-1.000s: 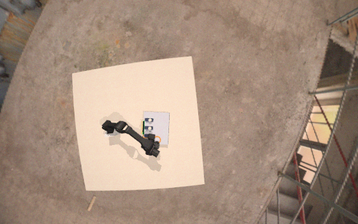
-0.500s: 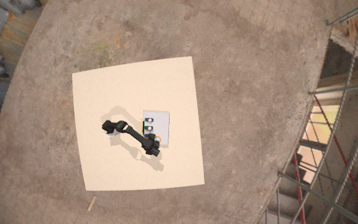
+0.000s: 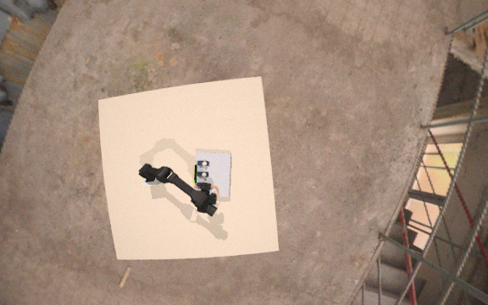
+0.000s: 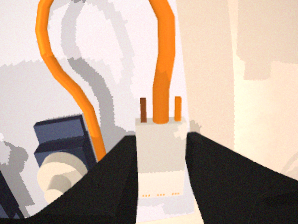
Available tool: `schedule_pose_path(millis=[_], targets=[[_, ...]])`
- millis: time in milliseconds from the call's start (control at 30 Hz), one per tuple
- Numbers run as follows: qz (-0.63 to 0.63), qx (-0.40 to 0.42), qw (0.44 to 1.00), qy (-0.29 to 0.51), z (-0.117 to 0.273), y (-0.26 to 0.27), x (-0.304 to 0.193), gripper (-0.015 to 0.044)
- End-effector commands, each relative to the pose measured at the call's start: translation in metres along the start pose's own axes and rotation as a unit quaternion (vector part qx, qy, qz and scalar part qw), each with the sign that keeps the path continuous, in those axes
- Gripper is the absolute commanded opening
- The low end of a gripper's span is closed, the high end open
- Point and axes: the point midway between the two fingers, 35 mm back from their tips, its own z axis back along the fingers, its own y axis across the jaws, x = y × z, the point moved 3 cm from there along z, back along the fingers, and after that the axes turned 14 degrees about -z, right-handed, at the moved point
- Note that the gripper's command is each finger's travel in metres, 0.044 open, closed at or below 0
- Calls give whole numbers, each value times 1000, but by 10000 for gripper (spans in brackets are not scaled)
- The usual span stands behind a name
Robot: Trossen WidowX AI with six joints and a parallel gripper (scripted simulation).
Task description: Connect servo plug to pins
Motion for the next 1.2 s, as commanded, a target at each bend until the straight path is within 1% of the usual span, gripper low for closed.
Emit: schedule_pose_path(millis=[0, 167, 567, 867, 1167], targets=[[1, -1, 1000, -2, 16, -2, -1, 0], [-27, -1, 1000, -2, 17, -2, -3, 0], [-230, -1, 973, -2, 24, 2, -24, 0], [-380, -1, 925, -2, 27, 5, -41, 0], [-519, -1, 855, -1, 30, 7, -59, 0]])
